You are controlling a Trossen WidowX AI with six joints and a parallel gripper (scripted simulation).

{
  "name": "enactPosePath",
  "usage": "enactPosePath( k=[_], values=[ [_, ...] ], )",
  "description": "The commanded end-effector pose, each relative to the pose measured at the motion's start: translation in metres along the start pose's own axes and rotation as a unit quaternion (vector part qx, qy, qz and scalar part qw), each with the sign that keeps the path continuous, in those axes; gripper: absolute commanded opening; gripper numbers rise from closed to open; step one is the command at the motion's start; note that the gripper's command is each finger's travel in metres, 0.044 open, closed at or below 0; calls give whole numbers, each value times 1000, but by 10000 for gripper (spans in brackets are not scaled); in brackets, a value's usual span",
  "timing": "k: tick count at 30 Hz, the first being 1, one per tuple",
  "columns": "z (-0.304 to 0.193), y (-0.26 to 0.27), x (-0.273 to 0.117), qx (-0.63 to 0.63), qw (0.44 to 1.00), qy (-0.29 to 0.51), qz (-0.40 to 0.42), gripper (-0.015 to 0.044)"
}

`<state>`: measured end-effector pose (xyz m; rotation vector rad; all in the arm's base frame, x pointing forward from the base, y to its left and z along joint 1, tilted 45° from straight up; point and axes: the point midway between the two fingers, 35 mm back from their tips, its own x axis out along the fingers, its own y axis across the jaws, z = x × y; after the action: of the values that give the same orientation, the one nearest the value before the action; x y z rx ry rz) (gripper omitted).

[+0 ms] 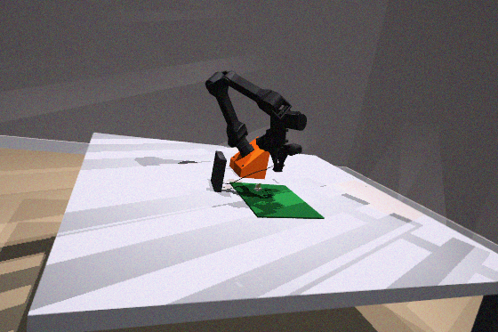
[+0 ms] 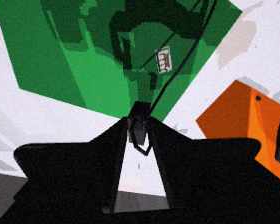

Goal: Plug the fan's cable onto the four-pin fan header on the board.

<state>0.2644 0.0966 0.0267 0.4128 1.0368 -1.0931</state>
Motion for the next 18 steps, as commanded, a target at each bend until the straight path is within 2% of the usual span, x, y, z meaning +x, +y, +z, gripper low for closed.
enactPosePath(
  k=[1, 18],
  values=[
    [7, 10, -4, -72, 997, -9, 1, 0],
    [34, 41, -12, -356, 934, -32, -13, 0]
  ],
)
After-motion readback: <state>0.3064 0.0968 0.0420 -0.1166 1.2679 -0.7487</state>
